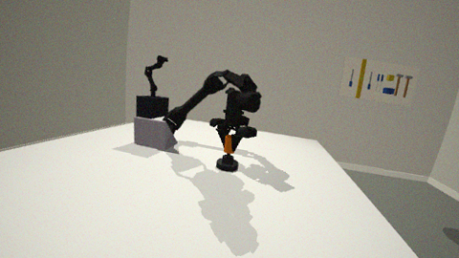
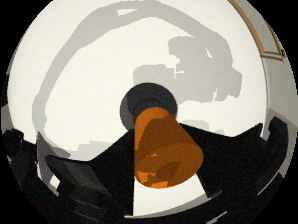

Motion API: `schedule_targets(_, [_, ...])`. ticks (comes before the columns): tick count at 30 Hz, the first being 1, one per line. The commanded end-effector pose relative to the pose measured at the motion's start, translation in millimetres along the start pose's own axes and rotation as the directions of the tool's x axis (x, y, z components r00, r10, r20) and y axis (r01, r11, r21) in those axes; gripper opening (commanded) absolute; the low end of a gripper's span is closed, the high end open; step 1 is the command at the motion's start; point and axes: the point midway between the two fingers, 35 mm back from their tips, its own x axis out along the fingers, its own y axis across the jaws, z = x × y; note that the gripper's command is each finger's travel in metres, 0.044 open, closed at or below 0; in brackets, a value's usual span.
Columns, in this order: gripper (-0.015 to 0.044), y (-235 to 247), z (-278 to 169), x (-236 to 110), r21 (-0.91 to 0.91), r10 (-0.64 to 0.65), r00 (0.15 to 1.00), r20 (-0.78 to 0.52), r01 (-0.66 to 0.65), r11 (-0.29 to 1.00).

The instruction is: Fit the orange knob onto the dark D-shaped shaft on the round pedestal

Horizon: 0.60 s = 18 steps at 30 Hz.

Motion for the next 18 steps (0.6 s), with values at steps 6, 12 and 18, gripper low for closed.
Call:
schedule_targets(6, [0.0, 1.8, -1.2, 0.2, 0.543, -0.005, 1.0, 0.0, 0.004, 0.839])
schedule_targets(12, [0.0, 1.9, -0.3, -0.2, 0.826, -0.005, 1.0, 0.0, 0.003, 0.564])
schedule_targets(18, [0.0, 0.2, 1.3, -1.2, 0.956, -0.005, 1.0, 0.0, 0.001, 0.292])
